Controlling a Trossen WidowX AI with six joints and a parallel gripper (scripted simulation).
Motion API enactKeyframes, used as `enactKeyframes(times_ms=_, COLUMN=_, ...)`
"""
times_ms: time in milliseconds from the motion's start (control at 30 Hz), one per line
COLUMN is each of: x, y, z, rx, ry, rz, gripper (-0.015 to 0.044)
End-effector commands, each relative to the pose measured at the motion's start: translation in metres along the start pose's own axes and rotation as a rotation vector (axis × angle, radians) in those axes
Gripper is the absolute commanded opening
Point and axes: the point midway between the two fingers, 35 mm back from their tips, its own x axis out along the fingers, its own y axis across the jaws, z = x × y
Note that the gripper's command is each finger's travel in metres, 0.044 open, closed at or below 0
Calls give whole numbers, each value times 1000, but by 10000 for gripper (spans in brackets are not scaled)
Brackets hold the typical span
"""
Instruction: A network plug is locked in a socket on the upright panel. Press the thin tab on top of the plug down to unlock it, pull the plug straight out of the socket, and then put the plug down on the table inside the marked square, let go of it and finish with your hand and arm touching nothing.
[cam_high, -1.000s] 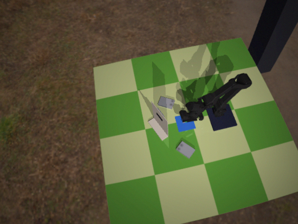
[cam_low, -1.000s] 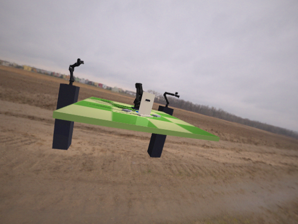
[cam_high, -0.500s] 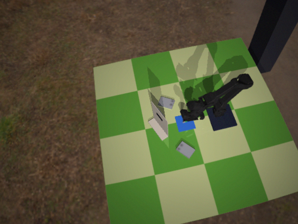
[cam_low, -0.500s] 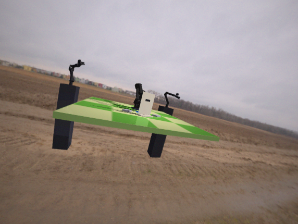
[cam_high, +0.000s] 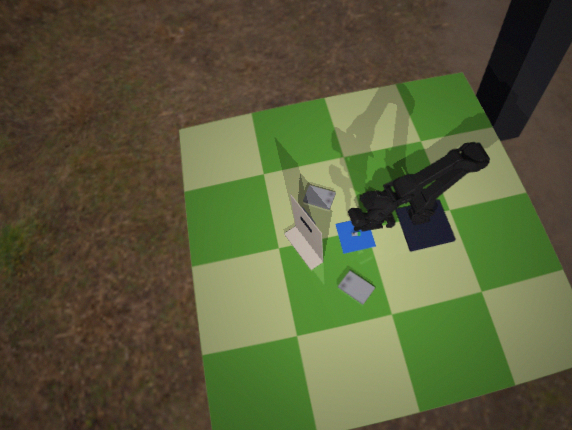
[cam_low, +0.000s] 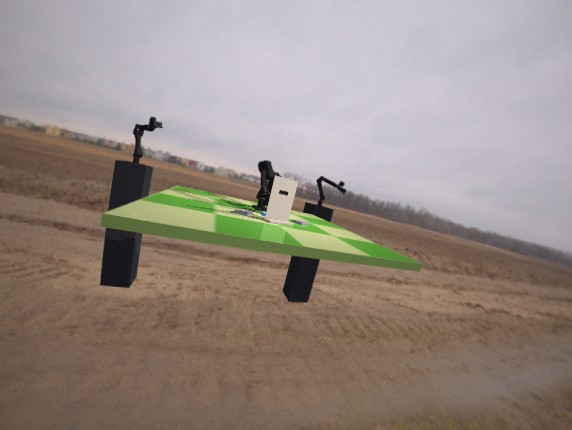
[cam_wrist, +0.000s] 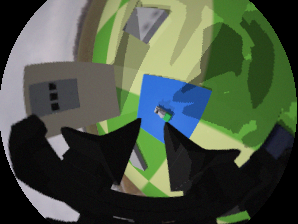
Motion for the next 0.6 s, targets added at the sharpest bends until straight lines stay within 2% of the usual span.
enactKeyframes(times_ms=0, x=-4, y=1, z=1, rx=2, ry=-4, rz=0, gripper=156)
enactKeyframes(times_ms=567, x=-20, y=16, z=0, rx=2, ry=-4, rz=0, gripper=156)
